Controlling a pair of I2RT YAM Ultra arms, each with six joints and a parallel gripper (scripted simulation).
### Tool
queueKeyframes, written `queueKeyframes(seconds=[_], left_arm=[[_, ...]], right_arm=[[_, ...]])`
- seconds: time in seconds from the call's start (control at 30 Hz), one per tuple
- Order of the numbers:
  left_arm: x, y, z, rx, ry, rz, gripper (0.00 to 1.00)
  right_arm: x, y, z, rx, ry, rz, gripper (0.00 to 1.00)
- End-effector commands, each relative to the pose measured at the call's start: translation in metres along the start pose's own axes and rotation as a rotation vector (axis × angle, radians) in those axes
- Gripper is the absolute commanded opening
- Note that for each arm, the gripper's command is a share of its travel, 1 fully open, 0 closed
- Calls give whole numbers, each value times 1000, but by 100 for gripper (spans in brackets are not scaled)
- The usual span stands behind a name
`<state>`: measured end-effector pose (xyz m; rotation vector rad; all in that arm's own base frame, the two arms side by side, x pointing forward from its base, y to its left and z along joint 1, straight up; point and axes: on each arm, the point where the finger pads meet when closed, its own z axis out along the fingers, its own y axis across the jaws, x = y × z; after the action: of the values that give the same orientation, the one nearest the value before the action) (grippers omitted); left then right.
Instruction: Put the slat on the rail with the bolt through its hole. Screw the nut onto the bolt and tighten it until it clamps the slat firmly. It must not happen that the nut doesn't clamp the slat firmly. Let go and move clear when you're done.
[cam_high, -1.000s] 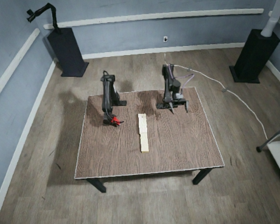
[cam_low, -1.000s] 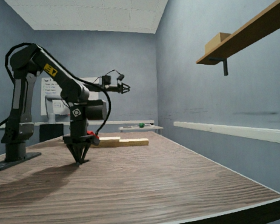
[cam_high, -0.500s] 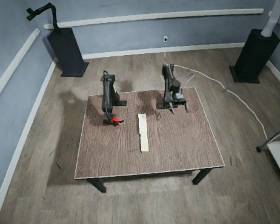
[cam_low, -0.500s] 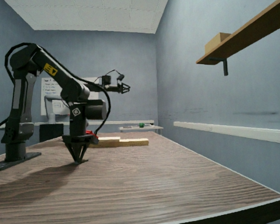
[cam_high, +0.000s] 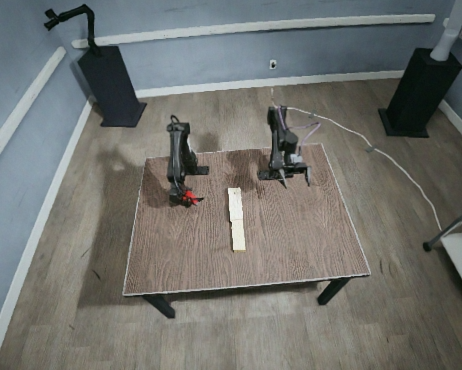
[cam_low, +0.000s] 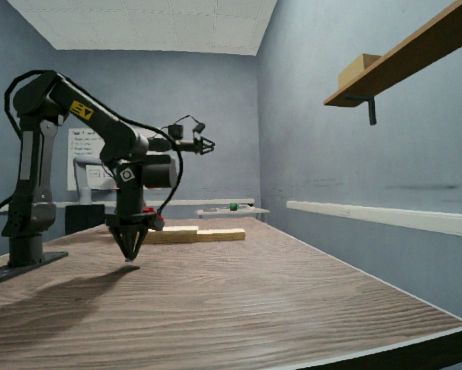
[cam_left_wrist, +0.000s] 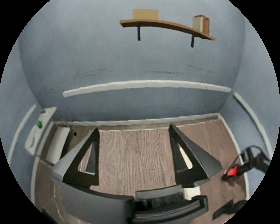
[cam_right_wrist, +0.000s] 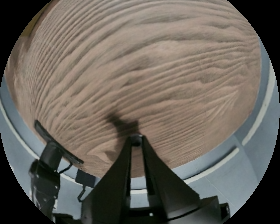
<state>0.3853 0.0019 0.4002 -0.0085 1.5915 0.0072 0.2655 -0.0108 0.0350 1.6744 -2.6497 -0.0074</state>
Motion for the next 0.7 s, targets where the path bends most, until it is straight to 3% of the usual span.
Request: queueKeyframes(seconds=[0.0, 0.67], left_arm=[[-12, -1, -5, 10, -33, 1, 100], [-12, -1, -5, 10, -33, 1, 100]], right_arm=[[0, -5, -18, 22, -9, 1, 12], [2, -3, -42, 19, -8, 2, 12]])
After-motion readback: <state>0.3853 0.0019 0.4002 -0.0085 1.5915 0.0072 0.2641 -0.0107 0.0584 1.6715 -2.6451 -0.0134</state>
